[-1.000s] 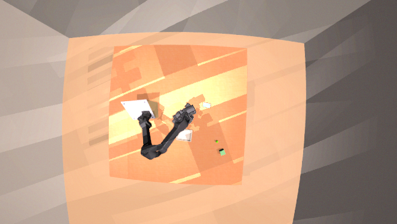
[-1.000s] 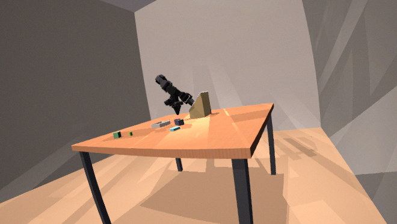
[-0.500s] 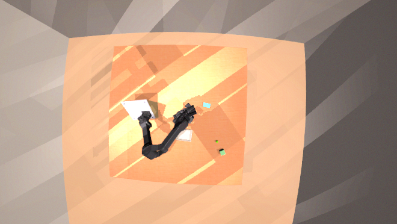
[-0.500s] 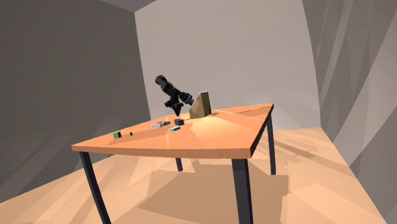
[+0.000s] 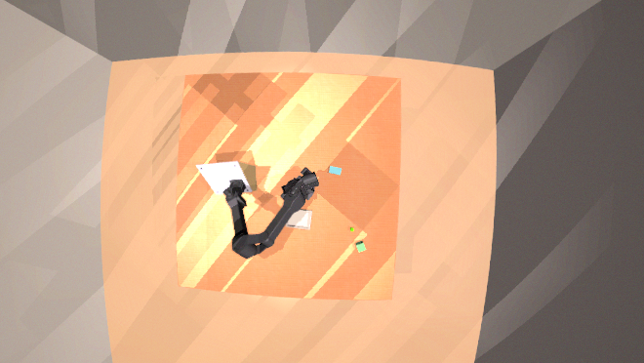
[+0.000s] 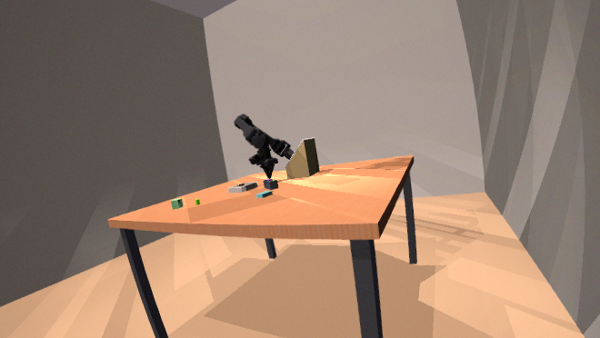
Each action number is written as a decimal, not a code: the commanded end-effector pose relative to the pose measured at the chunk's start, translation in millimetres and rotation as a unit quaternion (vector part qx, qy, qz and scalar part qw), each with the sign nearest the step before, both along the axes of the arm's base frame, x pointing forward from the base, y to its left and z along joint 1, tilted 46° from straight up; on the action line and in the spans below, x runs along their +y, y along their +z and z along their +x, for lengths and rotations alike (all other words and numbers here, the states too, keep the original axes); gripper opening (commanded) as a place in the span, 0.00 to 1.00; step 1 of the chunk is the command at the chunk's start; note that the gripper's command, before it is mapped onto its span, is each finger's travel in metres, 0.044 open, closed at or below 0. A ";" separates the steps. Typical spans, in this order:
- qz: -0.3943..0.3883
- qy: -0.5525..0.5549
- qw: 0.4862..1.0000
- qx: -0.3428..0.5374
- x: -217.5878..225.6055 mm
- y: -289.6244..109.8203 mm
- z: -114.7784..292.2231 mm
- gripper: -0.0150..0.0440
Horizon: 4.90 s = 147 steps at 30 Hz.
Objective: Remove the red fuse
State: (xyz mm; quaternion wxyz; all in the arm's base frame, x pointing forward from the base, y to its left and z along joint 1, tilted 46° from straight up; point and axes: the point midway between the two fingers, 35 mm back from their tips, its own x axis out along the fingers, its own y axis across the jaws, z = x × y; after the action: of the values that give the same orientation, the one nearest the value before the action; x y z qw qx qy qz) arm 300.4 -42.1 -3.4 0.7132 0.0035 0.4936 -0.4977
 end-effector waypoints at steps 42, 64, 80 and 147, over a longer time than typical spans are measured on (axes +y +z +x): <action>-0.001 -0.001 1.000 0.002 -10.1 -9.6 -1.2 0.25; -0.001 0.000 1.000 0.002 -3.6 -3.5 -0.8 0.25; -0.001 0.000 1.000 0.002 2.1 2.0 -0.7 0.25; 0.005 0.002 1.000 0.004 0.6 65.3 3.8 0.25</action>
State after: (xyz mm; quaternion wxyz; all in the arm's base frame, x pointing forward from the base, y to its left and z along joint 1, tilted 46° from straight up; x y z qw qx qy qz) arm 301.7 -26.4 44.9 0.7110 -0.0003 0.5001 -0.4944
